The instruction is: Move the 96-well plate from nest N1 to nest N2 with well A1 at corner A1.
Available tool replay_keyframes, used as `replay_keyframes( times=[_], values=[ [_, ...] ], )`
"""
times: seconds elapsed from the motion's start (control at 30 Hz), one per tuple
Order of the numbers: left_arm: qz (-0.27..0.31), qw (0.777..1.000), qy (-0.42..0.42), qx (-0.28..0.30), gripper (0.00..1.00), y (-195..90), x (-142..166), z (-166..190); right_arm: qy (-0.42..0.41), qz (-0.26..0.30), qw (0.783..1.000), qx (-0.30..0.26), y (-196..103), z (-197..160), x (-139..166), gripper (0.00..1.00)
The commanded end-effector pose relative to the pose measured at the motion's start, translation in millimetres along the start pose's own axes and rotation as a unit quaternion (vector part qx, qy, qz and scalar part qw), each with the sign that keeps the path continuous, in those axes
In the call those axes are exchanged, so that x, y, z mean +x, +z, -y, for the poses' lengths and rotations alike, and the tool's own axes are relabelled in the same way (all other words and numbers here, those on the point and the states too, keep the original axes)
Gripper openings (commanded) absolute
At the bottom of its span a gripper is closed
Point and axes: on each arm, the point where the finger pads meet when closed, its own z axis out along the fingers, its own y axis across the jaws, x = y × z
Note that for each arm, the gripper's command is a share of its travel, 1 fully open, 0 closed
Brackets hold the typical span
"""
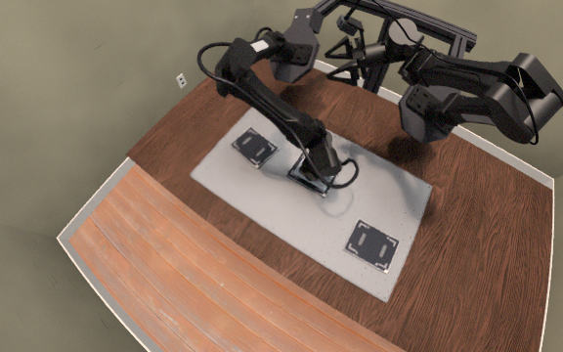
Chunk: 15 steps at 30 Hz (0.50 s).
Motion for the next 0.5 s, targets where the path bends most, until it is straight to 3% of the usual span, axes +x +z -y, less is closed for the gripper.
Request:
replay_keyframes(
  times=[0.0, 0.47],
  values=[
    [0.011, 1.0, -0.004, 0.002, 1.0, -2.8, -5.8, 2.1, 0.006, 0.011, 1.0, 0.013, -12.1, 2.0, -3.8, 0.78],
    [0.011, 1.0, -0.004, 0.002, 1.0, -2.8, -5.8, 2.1, 0.002, 0.006, 1.0, 0.01, -2.7, 3.5, 1.2, 0.78]
  ],
)
